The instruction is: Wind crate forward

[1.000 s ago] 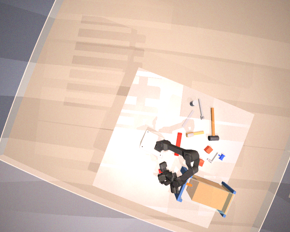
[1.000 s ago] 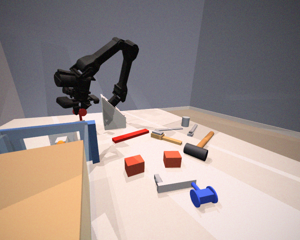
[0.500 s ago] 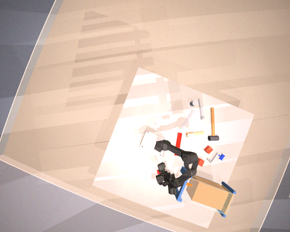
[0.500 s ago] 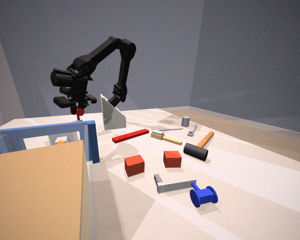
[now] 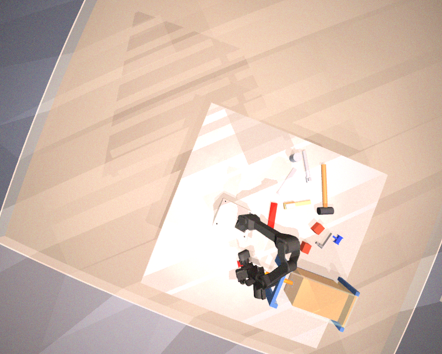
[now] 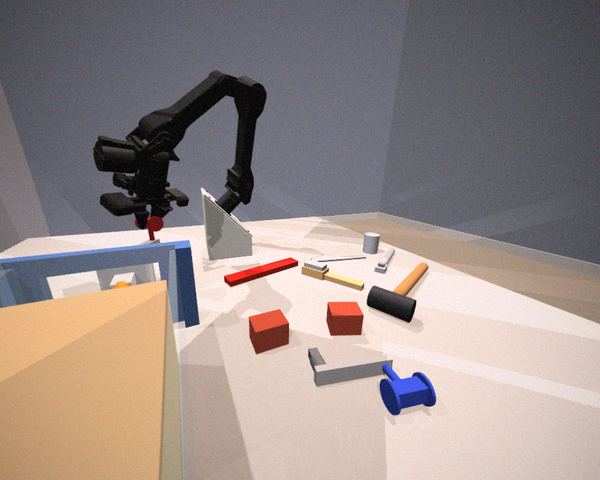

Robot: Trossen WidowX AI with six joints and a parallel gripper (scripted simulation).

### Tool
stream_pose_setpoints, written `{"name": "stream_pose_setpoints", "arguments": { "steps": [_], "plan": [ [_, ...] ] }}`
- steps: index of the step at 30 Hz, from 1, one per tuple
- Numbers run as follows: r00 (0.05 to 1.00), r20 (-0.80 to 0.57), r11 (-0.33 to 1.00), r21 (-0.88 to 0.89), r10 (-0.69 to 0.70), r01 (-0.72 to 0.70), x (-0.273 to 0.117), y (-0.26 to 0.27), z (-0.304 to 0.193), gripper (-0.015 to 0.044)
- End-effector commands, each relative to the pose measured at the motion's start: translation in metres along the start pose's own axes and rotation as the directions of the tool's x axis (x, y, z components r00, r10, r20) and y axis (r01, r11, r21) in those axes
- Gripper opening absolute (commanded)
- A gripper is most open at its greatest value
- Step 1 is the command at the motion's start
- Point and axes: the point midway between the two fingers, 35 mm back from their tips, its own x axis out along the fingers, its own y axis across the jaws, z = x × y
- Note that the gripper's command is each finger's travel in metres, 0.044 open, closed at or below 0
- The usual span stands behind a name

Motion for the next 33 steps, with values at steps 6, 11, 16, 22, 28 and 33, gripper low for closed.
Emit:
{"name": "stream_pose_setpoints", "arguments": {
  "steps": [6,11,16,22,28,33],
  "plan": [
    [1.000,0.016,1.000,0.003,0.007,-0.008,0.007,0.010,0.012,0.0000],
    [1.000,0.016,1.000,0.003,0.008,-0.008,0.009,0.014,0.016,0.0000],
    [1.000,0.017,1.000,0.004,0.008,-0.008,0.011,0.018,0.020,0.0000],
    [1.000,0.017,1.000,0.004,0.009,-0.009,0.013,0.022,0.025,0.0000],
    [1.000,0.017,1.000,0.004,0.009,-0.009,0.014,0.028,0.029,0.0000],
    [1.000,0.017,1.000,0.004,0.009,-0.009,0.015,0.032,0.032,0.0000]
  ]
}}
